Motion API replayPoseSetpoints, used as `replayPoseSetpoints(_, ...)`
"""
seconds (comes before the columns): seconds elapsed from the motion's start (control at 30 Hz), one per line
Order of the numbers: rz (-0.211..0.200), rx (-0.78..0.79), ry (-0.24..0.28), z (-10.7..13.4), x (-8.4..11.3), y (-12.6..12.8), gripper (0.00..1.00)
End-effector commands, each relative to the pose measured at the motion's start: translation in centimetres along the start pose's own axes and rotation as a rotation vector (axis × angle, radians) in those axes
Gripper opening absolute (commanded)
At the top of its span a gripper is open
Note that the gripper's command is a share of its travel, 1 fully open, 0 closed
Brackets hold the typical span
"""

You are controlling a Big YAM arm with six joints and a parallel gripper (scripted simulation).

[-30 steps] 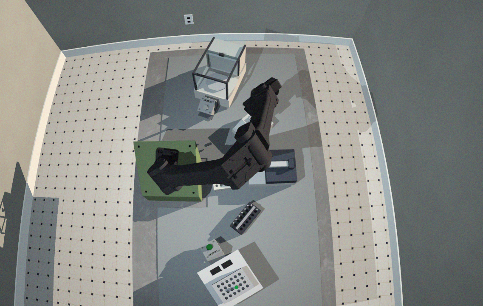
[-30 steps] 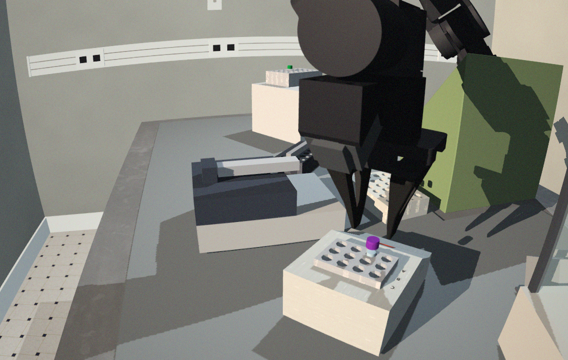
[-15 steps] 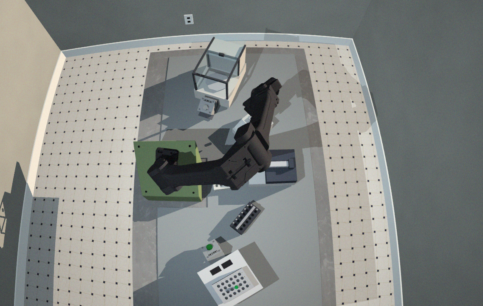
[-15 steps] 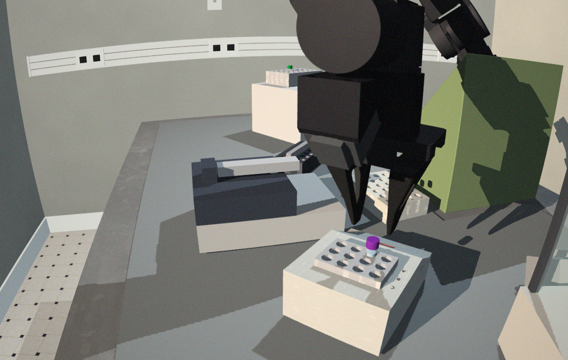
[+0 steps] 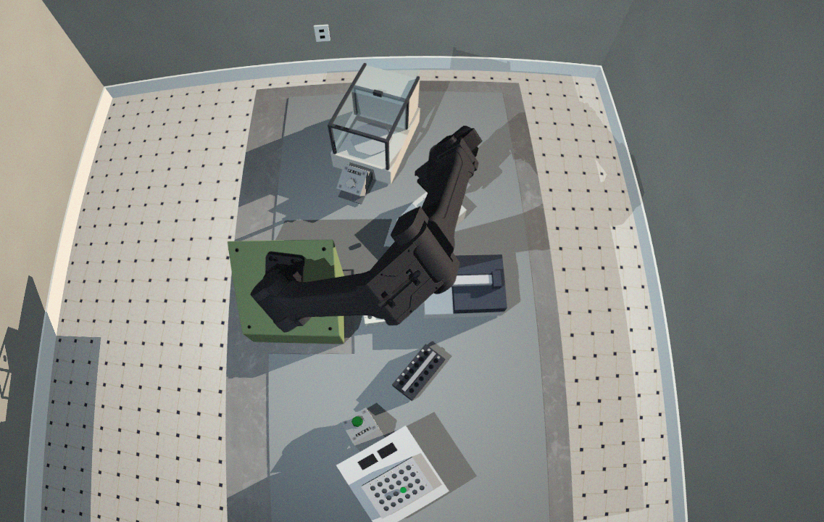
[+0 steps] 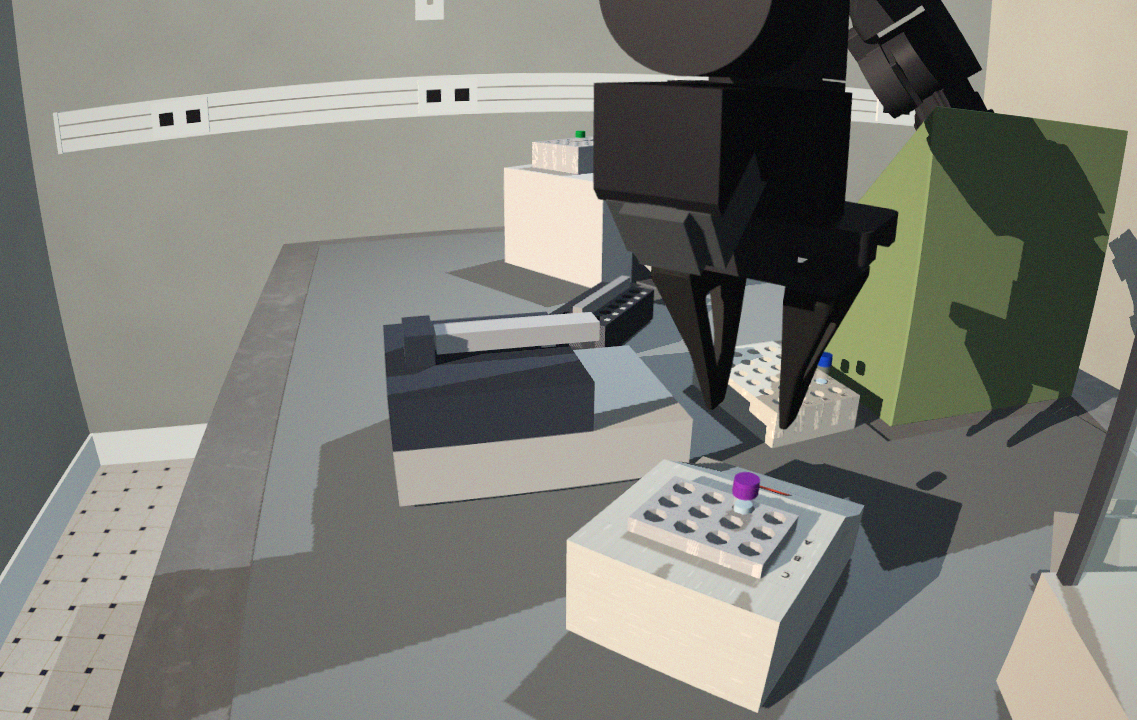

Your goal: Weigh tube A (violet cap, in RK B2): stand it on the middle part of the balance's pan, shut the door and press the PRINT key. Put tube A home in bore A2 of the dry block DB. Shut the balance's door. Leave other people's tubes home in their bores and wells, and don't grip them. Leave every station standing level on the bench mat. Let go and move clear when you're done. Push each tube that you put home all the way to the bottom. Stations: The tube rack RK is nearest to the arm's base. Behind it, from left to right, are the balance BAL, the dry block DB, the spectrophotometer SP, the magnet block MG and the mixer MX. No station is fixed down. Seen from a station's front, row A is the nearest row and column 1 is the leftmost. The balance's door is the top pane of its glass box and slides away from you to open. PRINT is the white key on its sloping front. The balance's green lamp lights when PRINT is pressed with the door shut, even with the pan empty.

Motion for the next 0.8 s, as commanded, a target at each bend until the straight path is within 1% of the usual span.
replayPoseSetpoints(0.0, -0.006, -0.033, -0.055, -1.8, 3.1, -0.2, 0.36)
replayPoseSetpoints(0.1, -0.006, -0.033, -0.056, -1.8, 3.5, -0.2, 0.36)
replayPoseSetpoints(0.13, -0.005, -0.031, -0.041, -1.7, 2.7, -0.1, 0.36)
replayPoseSetpoints(0.17, -0.004, -0.019, -0.023, -0.9, 1.7, -0.1, 0.36)
replayPoseSetpoints(0.77, -0.004, -0.019, -0.023, -0.9, 1.7, -0.1, 0.36)
Point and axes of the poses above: the point where the finger pads meet when closed, its own x axis back along the fingers, its own y axis across the jaws, z = x × y, the point moved 7 cm from there along x, back along the fingers, and after that the axes turned 13 degrees about -x, right-handed, at the moved point
